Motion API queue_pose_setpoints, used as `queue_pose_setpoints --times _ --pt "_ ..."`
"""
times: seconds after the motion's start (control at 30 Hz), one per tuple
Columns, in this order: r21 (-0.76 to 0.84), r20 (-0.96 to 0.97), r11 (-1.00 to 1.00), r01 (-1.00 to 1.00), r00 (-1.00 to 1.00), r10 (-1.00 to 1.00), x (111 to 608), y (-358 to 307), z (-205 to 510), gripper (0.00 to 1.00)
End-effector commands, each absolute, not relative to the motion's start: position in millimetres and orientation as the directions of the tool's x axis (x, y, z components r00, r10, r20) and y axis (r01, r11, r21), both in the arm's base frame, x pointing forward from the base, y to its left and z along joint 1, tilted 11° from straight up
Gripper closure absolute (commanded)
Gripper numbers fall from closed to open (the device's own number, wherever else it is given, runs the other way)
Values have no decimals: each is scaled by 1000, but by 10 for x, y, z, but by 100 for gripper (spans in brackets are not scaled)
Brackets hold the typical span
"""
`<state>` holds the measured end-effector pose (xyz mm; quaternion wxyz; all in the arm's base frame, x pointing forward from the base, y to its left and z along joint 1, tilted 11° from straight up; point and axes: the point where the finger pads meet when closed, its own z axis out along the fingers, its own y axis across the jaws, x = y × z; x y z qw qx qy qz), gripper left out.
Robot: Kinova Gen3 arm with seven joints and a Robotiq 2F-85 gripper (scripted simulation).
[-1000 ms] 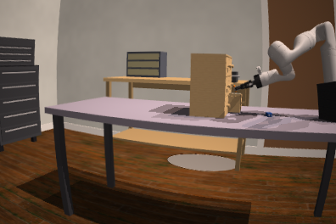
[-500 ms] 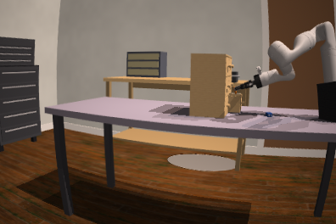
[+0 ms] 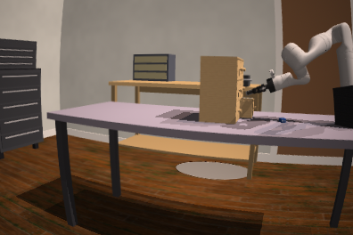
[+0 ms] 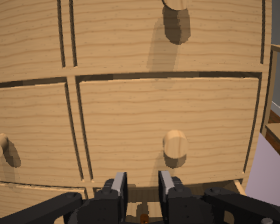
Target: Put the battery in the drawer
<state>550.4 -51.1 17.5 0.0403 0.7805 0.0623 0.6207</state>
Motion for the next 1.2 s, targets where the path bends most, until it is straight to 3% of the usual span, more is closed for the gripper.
queue_pose_setpoints --times 0.0,1.17 --pt "140 964 -989 47 220 147 5506 -509 183 76" --pt "140 964 -989 47 220 147 5460 -444 171 76"
